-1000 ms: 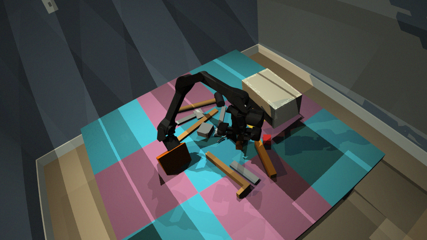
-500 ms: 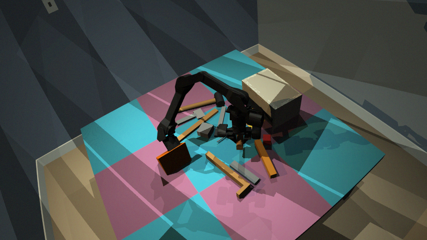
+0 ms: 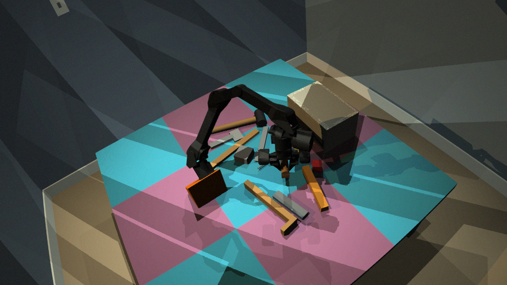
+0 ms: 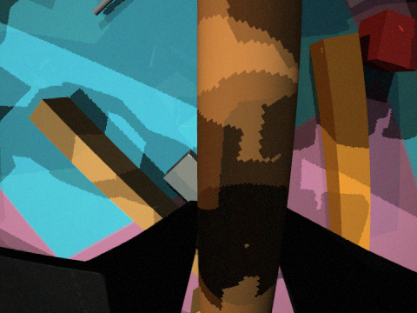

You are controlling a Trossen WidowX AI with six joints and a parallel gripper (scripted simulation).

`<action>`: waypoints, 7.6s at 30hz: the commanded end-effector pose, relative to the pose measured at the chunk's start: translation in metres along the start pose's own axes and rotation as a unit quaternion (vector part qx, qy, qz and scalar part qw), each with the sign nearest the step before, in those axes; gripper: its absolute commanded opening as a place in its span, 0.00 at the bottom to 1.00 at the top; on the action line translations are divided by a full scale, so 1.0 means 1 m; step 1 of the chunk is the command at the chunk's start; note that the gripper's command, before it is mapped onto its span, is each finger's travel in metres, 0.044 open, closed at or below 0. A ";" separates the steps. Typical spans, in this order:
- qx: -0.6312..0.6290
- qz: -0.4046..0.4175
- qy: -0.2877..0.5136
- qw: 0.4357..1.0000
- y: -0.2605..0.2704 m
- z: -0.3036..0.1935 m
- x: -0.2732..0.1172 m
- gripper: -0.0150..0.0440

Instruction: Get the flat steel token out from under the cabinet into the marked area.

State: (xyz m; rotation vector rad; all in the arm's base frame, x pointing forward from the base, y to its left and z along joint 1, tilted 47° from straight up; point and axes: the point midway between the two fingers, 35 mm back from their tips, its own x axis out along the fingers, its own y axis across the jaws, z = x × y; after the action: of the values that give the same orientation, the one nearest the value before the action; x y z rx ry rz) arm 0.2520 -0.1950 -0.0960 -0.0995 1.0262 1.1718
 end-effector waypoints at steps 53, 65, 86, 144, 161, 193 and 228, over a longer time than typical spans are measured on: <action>-0.218 -0.007 -0.004 0.976 0.000 0.000 -0.003 0.25; -0.263 -0.007 -0.003 0.965 0.000 0.000 -0.003 0.25; -0.342 -0.007 -0.003 0.940 0.000 -0.001 -0.003 0.25; -0.532 -0.004 0.001 0.847 0.000 -0.002 -0.001 0.25; -0.544 -0.004 0.000 0.839 0.011 0.003 -0.002 0.25; -0.556 -0.003 -0.001 0.831 0.041 0.016 -0.002 0.25; -0.539 -0.006 -0.003 0.842 0.066 0.026 -0.001 0.25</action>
State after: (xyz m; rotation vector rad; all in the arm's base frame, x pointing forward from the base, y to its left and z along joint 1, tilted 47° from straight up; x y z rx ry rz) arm 0.2158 -0.1520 -0.0533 -1.0035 0.2234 1.6279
